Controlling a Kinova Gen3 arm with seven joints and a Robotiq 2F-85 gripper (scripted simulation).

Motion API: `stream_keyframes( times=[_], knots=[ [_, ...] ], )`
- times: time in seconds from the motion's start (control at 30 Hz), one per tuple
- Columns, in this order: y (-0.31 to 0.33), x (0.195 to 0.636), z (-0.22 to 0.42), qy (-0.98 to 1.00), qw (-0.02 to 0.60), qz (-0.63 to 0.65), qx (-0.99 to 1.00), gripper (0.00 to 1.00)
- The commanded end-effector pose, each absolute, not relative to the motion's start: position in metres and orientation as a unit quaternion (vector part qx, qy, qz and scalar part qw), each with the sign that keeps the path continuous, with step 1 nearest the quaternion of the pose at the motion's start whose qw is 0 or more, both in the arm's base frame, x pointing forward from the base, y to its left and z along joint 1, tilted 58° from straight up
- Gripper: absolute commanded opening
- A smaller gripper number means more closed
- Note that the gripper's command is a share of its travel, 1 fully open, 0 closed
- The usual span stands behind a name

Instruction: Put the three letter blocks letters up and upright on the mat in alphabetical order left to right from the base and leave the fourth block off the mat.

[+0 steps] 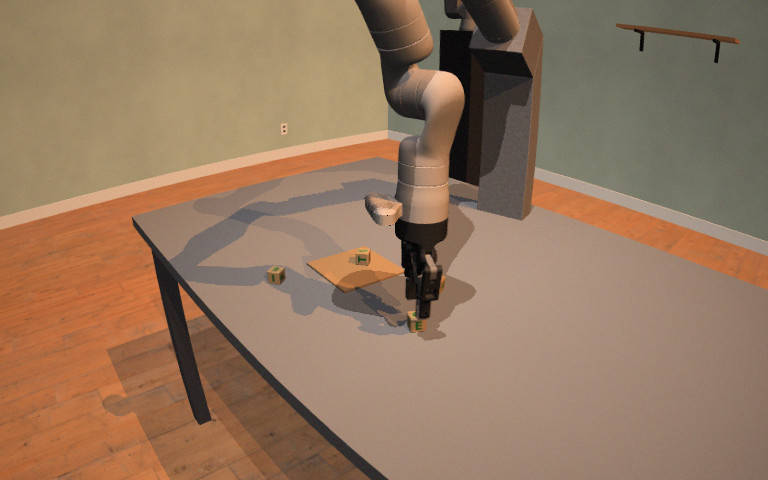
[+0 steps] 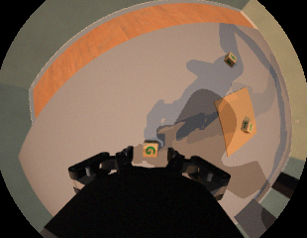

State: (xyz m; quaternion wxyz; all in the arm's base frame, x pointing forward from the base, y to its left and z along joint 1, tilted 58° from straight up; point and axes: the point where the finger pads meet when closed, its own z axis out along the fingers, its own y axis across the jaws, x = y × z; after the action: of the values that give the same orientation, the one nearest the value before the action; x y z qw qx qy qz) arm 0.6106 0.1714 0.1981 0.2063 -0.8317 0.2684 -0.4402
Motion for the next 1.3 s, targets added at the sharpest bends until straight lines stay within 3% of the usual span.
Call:
stream_keyframes(
  times=[0.0, 1.27],
  knots=[
    [0.172, 0.611, 0.199, 0.268, 0.207, -0.440, -0.831, 0.62],
    [0.173, 0.625, 0.190, 0.268, 0.207, -0.440, -0.831, 0.62]
  ],
)
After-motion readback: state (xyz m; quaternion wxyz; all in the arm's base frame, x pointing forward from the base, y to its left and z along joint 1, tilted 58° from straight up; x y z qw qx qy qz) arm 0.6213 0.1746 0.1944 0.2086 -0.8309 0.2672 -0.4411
